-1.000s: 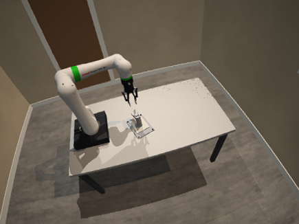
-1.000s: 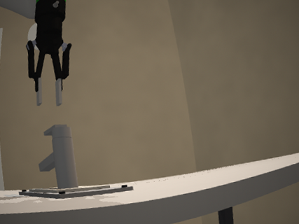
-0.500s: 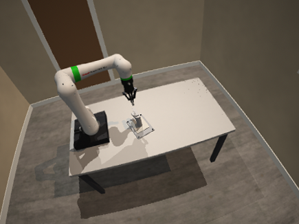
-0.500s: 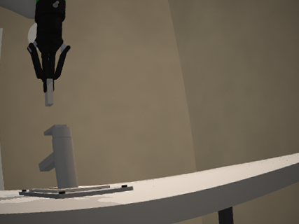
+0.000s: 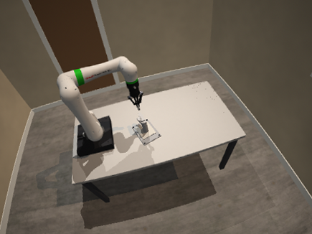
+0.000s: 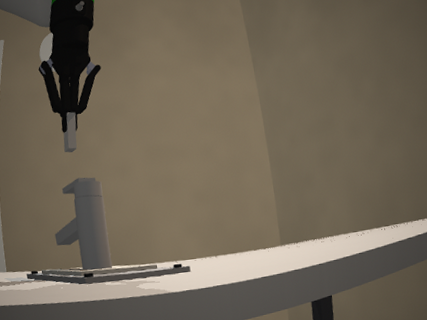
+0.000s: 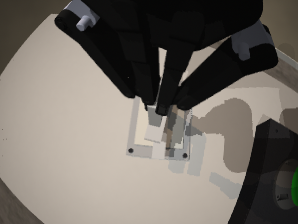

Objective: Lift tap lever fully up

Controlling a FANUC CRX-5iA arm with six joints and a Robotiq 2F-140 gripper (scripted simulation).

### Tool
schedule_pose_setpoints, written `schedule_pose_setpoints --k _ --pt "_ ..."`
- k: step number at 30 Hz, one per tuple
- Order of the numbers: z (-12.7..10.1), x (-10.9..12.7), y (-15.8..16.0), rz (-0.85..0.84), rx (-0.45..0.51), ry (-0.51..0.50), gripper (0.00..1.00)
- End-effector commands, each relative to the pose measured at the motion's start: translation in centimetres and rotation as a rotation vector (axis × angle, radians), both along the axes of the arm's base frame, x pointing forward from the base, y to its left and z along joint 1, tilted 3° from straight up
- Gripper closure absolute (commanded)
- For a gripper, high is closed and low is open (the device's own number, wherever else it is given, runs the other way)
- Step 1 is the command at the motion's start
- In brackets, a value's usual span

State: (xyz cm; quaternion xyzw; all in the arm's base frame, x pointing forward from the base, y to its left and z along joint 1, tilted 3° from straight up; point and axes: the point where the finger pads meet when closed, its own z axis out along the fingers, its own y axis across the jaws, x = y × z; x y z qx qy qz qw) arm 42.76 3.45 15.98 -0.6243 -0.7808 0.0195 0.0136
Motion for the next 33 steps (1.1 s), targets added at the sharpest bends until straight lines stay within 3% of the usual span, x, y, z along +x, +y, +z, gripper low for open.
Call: schedule_pose_setpoints --k 1,2,33 --pt "0.02 0.02 0.00 0.000 0.000 0.000 1.00" --pt "0.02 0.02 0.00 0.000 0.000 0.000 0.60" --pt "0.02 0.02 0.00 0.000 0.000 0.000 0.60"
